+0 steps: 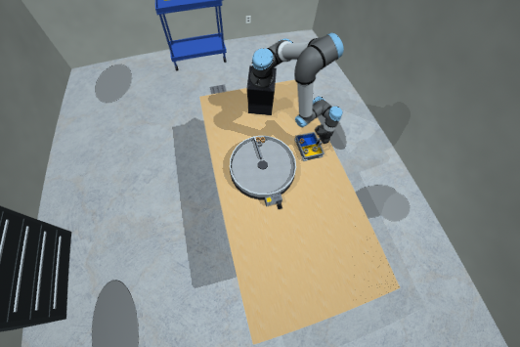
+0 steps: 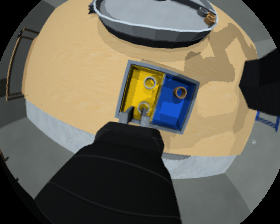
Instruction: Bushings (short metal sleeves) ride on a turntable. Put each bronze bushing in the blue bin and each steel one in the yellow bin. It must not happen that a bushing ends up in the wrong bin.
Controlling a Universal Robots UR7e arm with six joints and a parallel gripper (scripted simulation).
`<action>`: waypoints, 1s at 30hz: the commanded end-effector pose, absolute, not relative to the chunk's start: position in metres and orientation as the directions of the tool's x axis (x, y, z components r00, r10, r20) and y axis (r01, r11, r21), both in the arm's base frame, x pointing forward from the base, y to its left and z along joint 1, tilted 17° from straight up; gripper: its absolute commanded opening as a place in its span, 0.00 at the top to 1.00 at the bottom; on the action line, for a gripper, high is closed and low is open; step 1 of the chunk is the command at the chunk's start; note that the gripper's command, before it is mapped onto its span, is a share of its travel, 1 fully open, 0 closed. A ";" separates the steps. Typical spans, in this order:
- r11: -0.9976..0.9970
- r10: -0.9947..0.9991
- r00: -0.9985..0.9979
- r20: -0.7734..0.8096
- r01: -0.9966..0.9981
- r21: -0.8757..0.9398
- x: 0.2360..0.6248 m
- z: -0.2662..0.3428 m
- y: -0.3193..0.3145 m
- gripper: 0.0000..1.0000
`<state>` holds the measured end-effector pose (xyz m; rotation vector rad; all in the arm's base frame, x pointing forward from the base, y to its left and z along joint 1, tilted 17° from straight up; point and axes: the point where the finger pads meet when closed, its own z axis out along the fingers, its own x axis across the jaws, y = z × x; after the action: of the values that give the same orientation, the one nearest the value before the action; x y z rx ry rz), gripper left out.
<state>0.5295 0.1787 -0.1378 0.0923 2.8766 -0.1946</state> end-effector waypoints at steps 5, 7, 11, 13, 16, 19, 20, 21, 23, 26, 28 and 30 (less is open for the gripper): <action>0.989 0.046 -0.965 -0.258 0.080 -0.124 0.515 -0.081 0.187 0.58; 0.989 0.046 -0.965 -0.258 0.080 -0.124 0.515 -0.081 0.187 0.58; 0.989 0.046 -0.965 -0.258 0.080 -0.124 0.515 -0.081 0.187 0.58; 0.989 0.046 -0.965 -0.258 0.080 -0.124 0.515 -0.081 0.187 0.58; 0.989 0.046 -0.965 -0.259 0.080 -0.124 0.516 -0.083 0.187 0.58; 0.989 0.046 -0.965 -0.259 0.080 -0.124 0.516 -0.083 0.187 0.58; 0.989 0.046 -0.965 -0.259 0.080 -0.124 0.516 -0.083 0.187 0.58; 0.989 0.046 -0.965 -0.259 0.080 -0.124 0.516 -0.083 0.187 0.58; 0.989 0.046 -0.965 -0.259 0.080 -0.124 0.516 -0.083 0.187 0.58; 0.989 0.046 -0.965 -0.259 0.080 -0.124 0.516 -0.083 0.187 0.58; 0.989 0.046 -0.965 -0.259 0.080 -0.124 0.516 -0.083 0.187 0.58; 0.989 0.046 -0.965 -0.259 0.080 -0.124 0.516 -0.083 0.187 0.58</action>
<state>0.5154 0.1864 -0.0837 0.0925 2.8771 -0.1947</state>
